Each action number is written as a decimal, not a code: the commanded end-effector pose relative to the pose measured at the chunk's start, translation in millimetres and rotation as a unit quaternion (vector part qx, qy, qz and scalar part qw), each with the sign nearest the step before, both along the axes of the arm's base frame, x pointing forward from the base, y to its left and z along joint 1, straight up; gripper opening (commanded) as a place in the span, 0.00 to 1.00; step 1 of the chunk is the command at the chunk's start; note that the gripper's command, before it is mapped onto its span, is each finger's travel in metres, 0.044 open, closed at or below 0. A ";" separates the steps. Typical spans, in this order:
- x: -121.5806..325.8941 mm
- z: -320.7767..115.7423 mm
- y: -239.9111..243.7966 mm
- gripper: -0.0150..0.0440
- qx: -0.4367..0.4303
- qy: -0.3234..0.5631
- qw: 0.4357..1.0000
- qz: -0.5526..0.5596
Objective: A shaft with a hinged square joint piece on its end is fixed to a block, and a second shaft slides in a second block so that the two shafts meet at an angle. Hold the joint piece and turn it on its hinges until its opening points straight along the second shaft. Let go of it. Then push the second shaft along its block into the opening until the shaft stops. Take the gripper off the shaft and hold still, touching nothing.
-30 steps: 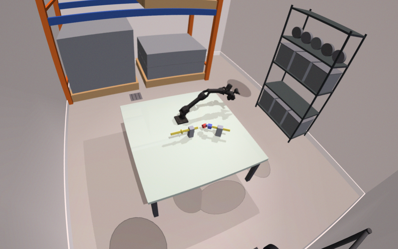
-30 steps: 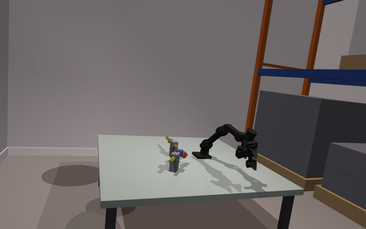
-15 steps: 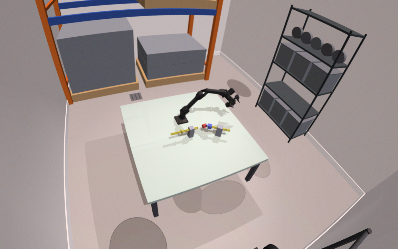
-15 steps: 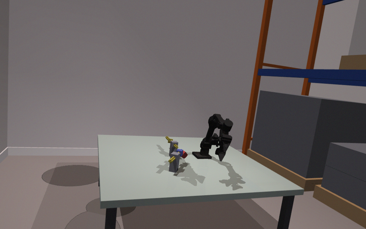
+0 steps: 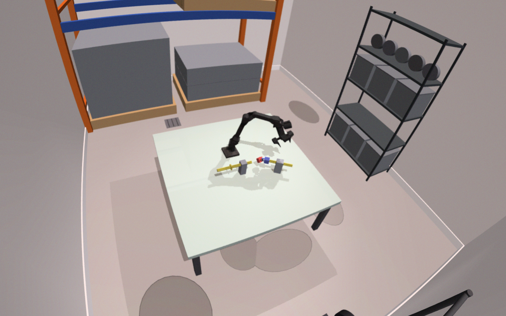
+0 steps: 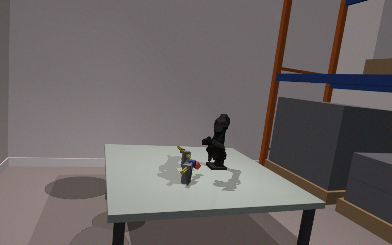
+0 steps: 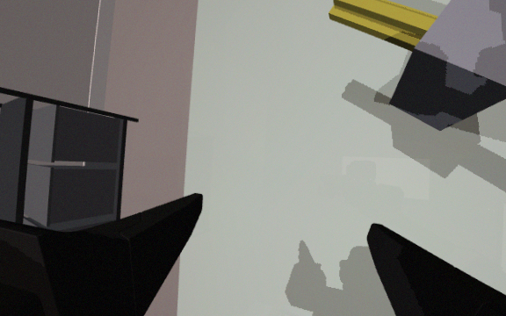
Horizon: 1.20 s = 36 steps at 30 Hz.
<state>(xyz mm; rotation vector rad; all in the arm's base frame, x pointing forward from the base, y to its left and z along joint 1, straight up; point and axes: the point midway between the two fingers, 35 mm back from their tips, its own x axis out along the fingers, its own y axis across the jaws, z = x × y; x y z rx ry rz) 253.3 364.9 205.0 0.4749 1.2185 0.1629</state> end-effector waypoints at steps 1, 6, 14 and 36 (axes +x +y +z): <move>-2.8 -7.8 -50.9 1.00 -0.055 0.020 0.998 0.017; -16.3 -16.5 -124.8 1.00 -0.123 0.061 0.990 0.038; -64.6 -29.3 -226.0 1.00 -0.197 0.148 0.966 0.080; -76.5 -46.5 -233.9 1.00 -0.214 0.041 0.965 0.144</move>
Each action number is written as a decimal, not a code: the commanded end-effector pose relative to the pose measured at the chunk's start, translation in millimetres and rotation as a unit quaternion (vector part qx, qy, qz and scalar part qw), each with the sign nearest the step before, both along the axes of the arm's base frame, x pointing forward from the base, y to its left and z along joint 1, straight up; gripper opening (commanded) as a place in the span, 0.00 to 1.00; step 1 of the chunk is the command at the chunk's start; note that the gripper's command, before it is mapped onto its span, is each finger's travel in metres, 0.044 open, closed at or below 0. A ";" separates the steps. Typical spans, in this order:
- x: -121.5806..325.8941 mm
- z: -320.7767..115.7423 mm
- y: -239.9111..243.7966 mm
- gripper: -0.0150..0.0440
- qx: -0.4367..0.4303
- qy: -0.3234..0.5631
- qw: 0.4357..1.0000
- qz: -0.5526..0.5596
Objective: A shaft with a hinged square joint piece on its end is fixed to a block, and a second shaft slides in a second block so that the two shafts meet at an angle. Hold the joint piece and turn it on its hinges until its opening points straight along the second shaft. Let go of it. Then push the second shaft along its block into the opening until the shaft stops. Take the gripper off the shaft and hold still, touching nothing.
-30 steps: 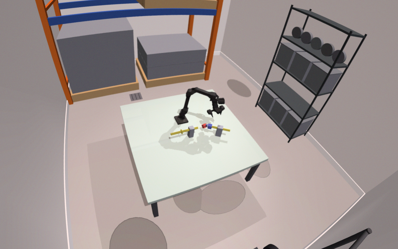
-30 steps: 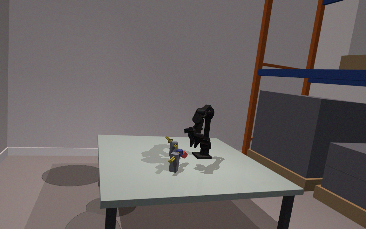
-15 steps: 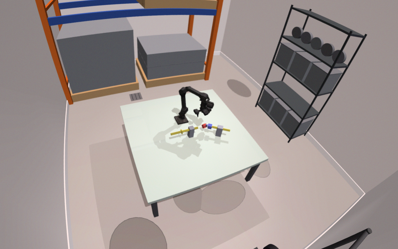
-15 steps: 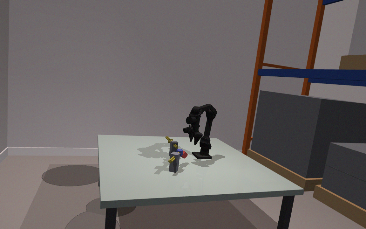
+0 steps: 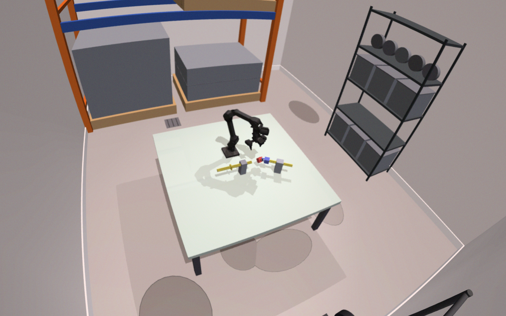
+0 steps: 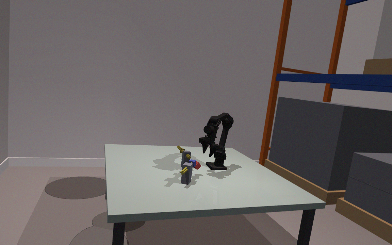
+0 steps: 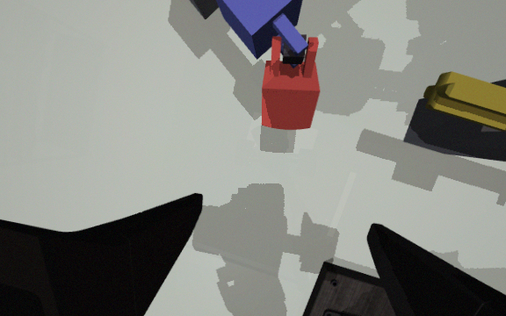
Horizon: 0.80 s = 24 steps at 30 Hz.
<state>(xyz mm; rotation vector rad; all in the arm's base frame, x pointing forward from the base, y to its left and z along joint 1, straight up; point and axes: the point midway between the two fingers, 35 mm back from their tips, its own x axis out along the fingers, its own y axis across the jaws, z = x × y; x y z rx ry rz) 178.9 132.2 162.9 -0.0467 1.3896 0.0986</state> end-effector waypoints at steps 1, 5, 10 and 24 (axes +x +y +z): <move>-2.5 -5.5 -1.2 1.00 -0.002 -0.023 0.999 0.023; -3.7 -9.2 -1.4 1.00 0.000 -0.046 0.998 0.040; -3.0 -15.4 -0.7 1.00 0.000 -0.047 0.998 0.041; -1.2 -71.8 1.0 1.00 0.000 -0.047 0.998 0.041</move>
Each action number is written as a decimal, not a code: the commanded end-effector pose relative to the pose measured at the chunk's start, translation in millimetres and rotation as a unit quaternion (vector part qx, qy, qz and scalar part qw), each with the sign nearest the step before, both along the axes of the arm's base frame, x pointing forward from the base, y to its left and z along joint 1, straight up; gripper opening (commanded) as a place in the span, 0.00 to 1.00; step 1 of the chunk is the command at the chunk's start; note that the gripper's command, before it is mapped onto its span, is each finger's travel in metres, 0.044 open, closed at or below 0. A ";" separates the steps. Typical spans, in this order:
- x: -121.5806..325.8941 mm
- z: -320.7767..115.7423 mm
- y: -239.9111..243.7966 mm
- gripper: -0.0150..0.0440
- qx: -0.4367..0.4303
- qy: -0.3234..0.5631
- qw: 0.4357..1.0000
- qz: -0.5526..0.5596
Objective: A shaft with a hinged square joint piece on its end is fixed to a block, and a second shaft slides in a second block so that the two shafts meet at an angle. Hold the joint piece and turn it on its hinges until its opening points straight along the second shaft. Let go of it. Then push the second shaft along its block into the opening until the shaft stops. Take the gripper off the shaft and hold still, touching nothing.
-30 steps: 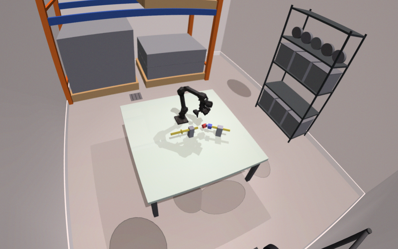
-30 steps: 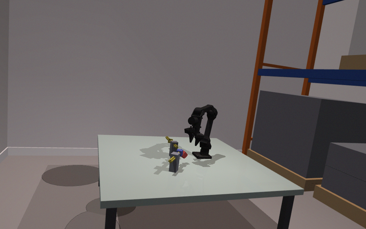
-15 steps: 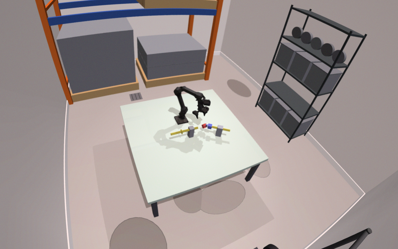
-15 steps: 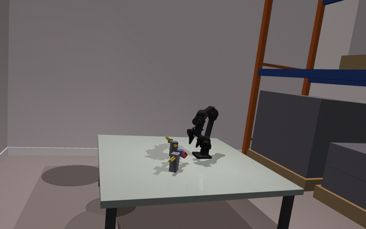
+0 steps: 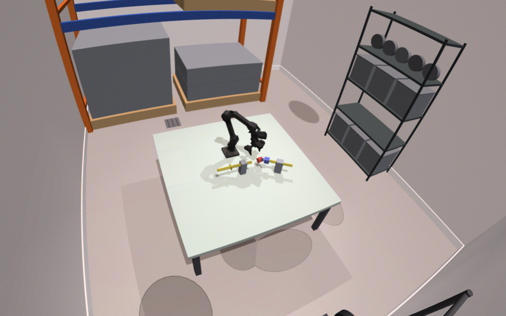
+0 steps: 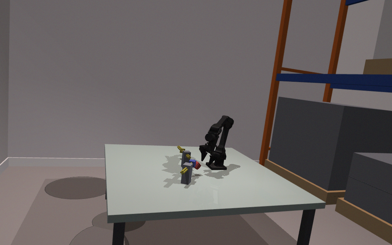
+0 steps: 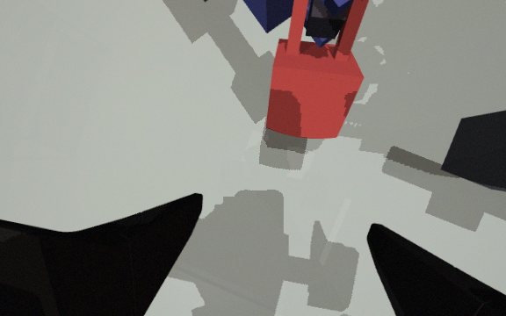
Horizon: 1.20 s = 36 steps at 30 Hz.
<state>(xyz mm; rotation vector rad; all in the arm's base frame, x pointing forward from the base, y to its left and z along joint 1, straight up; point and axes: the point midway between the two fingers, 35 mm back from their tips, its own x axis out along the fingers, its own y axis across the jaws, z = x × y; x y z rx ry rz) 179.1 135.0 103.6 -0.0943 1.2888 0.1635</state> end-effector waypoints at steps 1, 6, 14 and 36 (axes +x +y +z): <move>-1.7 -16.5 -2.1 1.00 -0.005 0.002 1.000 0.003; -3.1 -30.3 -3.3 1.00 -0.005 0.002 1.000 0.003; 20.4 -28.3 2.8 1.00 -0.005 0.002 1.000 0.003; 69.6 -41.4 9.8 1.00 -0.005 -0.001 1.000 0.003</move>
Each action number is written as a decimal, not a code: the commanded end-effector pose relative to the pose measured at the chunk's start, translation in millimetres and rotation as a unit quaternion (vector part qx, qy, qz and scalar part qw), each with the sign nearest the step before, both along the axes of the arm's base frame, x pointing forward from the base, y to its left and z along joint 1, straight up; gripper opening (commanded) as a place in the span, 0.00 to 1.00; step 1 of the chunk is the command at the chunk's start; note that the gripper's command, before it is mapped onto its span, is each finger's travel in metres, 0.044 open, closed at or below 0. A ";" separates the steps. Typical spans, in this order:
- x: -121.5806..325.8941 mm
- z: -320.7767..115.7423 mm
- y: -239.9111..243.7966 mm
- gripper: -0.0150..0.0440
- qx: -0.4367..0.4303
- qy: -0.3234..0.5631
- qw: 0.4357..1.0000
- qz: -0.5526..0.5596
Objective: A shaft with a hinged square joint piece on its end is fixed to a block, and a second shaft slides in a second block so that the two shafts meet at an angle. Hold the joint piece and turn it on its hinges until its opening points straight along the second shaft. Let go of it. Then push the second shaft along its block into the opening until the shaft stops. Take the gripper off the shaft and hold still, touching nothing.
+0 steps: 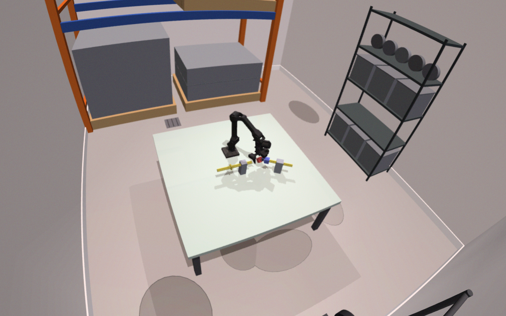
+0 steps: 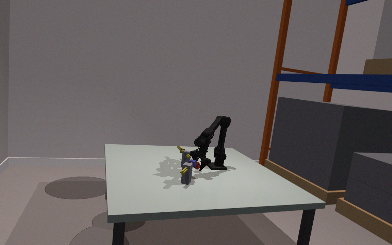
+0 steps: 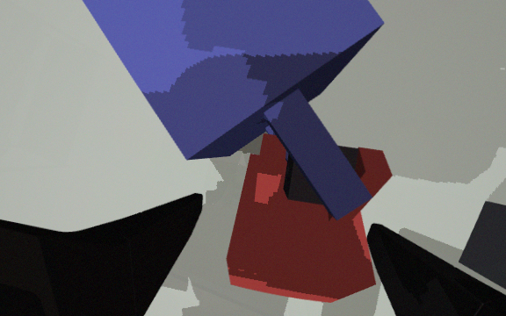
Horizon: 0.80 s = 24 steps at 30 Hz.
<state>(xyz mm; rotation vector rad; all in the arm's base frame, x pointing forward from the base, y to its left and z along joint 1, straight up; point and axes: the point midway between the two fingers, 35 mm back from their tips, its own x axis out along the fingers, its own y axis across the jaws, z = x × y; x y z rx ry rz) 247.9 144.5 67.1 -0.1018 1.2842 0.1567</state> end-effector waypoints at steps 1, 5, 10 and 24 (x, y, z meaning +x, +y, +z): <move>1.3 -6.4 0.5 1.00 -0.001 0.002 1.000 0.004; 3.2 -12.7 1.0 1.00 -0.001 0.002 1.000 0.004; 5.3 -20.2 1.4 1.00 -0.001 0.002 1.000 0.004; 5.6 -21.2 1.4 0.56 -0.001 0.002 1.000 0.004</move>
